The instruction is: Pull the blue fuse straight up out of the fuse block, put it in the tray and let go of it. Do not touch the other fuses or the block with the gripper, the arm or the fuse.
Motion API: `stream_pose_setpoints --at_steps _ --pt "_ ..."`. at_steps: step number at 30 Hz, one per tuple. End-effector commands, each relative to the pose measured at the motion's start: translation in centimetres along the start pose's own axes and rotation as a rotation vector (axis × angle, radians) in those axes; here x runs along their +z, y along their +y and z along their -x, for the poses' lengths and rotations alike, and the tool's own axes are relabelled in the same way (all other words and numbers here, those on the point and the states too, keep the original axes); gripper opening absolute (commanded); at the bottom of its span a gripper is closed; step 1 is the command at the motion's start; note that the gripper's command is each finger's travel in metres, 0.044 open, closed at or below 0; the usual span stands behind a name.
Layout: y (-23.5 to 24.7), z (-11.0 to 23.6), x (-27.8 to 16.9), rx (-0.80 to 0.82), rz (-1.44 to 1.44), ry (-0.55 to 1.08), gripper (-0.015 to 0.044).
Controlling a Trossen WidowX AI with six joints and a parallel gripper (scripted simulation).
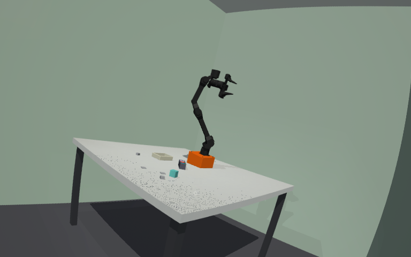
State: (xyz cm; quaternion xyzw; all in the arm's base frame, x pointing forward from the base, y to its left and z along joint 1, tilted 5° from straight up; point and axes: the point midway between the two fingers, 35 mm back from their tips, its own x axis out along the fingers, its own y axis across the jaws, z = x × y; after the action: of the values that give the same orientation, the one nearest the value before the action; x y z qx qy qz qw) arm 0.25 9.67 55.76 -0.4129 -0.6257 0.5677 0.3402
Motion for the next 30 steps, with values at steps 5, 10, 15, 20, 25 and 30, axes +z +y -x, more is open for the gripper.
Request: stream_pose_setpoints --at_steps 5,10,15,20,25,30 --pt "0.9 -3.3 1.4 0.09 -0.127 0.11 0.0269" --pt "3.5 -8.4 1.3 0.201 -0.337 0.291 0.0138" --pt "6.1 -11.9 -0.7 0.263 -0.452 0.457 0.0065" --pt "9.4 -14.8 -3.3 0.305 -0.649 0.615 0.0065" --pt "14.8 -17.0 -8.0 0.316 -0.937 0.849 0.0065" --pt "21.2 -16.9 -13.5 0.272 -1.248 1.111 0.0065"
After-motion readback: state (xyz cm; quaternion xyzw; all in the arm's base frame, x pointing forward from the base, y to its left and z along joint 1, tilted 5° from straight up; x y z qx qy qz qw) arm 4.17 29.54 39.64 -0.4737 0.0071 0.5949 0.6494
